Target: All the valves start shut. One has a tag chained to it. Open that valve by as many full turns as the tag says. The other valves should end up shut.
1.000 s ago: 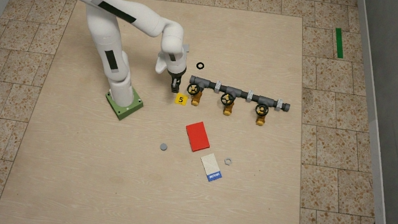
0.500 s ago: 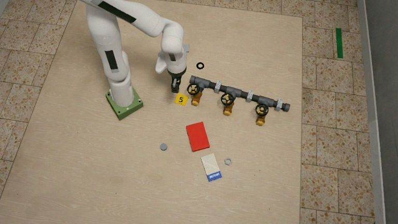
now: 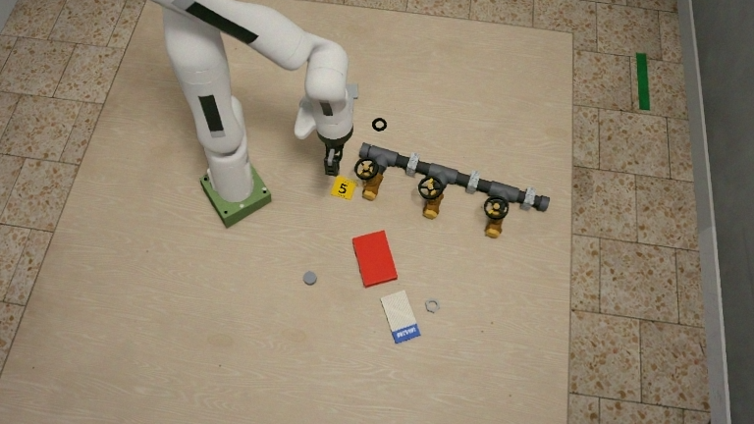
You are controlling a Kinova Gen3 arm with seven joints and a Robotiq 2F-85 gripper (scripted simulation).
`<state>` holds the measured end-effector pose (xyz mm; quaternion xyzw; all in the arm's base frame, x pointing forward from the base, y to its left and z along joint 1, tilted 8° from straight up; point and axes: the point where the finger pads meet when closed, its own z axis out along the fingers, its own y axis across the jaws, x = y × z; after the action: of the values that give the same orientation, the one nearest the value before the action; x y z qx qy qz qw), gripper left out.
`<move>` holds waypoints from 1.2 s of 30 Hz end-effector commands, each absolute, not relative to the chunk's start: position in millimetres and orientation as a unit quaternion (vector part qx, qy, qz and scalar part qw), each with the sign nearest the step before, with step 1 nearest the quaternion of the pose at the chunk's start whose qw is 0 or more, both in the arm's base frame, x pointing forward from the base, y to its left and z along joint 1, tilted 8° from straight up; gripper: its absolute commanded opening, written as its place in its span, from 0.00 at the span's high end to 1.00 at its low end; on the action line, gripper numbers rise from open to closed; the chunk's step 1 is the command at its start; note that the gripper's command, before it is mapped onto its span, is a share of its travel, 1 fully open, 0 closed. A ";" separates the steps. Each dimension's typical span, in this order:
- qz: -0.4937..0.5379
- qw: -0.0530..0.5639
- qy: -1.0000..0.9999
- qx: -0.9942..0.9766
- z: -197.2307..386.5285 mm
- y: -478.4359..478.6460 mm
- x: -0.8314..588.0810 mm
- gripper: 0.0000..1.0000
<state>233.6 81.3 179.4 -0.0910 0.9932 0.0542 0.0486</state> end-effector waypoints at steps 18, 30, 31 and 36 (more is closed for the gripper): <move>0.054 0.049 0.993 -0.090 179.7 81.4 233.9 0.00; 0.059 0.051 0.995 -0.058 178.7 82.0 236.3 0.00; 0.060 0.051 0.996 -0.051 178.5 82.1 236.8 0.00; 0.066 0.053 0.996 -0.006 177.2 83.0 240.0 0.00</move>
<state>238.6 82.4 177.4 -0.0218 0.9963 0.0645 0.0517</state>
